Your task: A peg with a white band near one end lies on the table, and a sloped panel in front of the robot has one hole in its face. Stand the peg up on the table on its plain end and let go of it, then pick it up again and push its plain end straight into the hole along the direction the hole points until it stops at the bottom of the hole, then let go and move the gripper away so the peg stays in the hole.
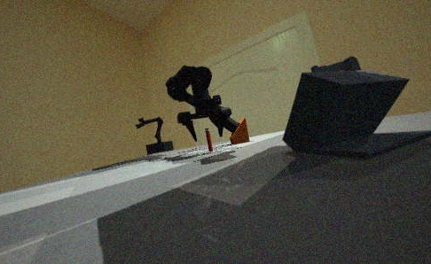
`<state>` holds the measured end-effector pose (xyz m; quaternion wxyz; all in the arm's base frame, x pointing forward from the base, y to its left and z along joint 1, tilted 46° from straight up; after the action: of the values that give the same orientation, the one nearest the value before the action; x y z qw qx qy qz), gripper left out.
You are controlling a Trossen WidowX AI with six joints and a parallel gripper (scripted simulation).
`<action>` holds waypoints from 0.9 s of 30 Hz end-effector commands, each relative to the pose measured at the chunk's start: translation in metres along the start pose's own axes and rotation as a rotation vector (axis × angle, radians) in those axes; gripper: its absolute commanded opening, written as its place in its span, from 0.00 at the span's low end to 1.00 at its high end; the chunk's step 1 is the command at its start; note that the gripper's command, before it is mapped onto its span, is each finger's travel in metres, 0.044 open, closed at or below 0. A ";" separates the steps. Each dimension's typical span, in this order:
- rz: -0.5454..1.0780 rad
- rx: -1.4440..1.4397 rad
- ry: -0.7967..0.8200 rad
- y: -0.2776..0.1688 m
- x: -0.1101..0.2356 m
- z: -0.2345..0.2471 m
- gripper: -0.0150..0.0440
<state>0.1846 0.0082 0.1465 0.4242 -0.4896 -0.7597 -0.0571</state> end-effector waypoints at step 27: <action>0.000 0.000 0.001 0.000 0.002 0.000 0.25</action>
<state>0.1843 0.0079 0.1461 0.4248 -0.4896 -0.7595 -0.0557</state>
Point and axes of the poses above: the point midway between the two fingers, 35 mm back from their tips, its own x axis back along the fingers, its own z axis across the jaws, y = z × x, the point moved 7 cm from there along x, back along the fingers, and after that the axes turned 8 degrees about x, right-handed, at the moved point
